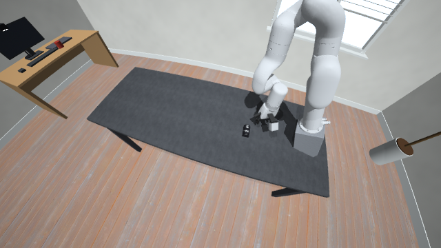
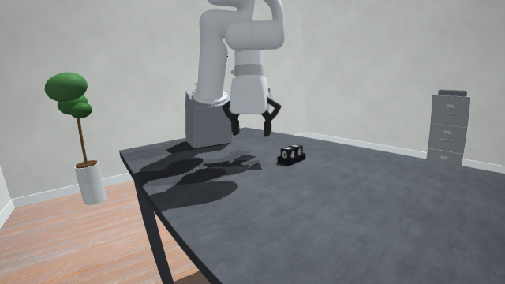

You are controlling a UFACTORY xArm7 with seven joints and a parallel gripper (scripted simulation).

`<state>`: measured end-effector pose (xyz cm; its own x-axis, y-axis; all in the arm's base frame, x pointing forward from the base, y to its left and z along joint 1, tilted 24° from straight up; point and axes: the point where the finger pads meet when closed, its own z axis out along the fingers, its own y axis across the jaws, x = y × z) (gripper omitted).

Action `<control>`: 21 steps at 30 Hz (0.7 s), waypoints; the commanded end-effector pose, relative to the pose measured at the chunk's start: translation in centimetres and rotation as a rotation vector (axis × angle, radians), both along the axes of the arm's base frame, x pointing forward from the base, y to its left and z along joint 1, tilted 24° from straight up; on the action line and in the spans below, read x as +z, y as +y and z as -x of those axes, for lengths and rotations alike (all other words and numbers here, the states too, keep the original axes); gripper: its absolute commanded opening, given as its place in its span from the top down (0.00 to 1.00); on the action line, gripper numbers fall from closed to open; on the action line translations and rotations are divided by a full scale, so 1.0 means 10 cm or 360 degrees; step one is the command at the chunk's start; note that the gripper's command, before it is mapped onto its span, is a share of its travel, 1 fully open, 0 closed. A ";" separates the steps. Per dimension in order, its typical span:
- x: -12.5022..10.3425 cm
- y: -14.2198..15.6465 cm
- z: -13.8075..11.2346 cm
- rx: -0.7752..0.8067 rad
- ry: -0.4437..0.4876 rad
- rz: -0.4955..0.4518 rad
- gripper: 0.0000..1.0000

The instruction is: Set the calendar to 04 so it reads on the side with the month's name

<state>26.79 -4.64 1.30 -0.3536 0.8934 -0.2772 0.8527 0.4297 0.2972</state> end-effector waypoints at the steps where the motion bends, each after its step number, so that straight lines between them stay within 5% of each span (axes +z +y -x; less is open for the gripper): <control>1: -0.03 -0.01 -0.01 0.0003 -0.0013 -0.0013 0.00; 21: -0.13 -0.02 -0.06 0.0003 -0.0014 -0.0012 0.00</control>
